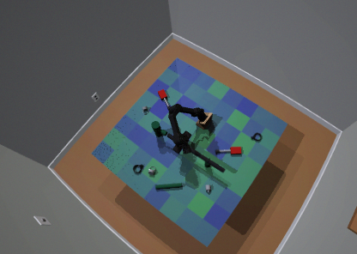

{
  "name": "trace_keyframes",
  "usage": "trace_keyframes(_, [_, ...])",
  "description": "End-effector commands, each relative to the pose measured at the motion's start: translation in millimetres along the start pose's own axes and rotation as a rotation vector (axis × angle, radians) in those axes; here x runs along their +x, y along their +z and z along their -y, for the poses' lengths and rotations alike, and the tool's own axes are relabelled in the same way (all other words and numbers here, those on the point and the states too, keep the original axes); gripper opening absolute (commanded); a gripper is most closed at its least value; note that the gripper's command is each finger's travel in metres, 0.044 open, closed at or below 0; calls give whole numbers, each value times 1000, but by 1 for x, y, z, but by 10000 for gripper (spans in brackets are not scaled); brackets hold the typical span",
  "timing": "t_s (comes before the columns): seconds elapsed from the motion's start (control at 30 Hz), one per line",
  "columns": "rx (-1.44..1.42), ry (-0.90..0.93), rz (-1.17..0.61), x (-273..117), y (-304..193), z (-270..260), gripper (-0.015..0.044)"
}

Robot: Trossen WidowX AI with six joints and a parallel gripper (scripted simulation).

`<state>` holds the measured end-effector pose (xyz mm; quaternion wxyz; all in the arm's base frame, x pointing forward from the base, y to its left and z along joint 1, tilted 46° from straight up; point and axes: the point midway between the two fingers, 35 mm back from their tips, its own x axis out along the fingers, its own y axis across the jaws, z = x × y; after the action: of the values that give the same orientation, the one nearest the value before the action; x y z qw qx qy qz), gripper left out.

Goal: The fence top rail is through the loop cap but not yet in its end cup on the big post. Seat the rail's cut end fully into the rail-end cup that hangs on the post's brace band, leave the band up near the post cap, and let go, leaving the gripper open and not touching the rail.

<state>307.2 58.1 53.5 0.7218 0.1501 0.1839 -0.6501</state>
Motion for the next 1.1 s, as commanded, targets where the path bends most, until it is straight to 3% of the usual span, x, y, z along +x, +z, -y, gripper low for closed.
trace_keyframes(0.0, [0,0,0,0,0,0,0])
trace_keyframes(1.07, [1,-3,-5,-5,4,-4,0])
